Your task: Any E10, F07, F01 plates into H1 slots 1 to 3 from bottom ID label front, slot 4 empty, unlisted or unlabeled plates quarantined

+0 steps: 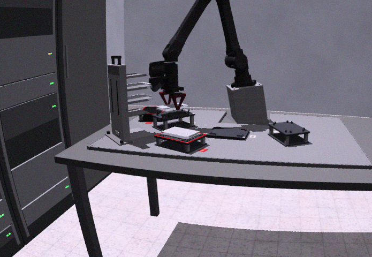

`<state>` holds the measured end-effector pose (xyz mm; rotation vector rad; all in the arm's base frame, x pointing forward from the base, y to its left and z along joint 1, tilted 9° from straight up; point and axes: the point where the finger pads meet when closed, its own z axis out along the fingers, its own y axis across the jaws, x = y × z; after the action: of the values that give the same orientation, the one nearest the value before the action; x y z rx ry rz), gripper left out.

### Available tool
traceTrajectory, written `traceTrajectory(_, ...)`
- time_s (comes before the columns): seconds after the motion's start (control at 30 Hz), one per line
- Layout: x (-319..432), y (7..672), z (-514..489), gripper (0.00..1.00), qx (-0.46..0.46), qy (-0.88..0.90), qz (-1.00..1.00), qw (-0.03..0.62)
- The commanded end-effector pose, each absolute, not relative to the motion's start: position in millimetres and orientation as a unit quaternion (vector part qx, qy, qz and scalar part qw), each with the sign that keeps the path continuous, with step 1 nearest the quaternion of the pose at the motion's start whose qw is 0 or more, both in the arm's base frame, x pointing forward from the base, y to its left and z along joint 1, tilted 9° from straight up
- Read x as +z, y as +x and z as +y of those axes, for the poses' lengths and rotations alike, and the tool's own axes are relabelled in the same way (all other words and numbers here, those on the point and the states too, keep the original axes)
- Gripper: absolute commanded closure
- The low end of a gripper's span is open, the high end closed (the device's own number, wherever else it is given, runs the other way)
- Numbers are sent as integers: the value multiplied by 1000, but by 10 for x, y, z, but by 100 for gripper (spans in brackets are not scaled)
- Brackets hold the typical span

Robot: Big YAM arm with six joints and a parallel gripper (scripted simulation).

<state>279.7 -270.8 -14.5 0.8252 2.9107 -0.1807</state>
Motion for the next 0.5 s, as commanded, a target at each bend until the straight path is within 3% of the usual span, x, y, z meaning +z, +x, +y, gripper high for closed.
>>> traceTrajectory(0.0, -163, 2788, -2744, 14, -61, 272, 959, 59)
traceTrajectory(0.47, -256, 2794, -2757, 14, -61, 272, 959, 59)
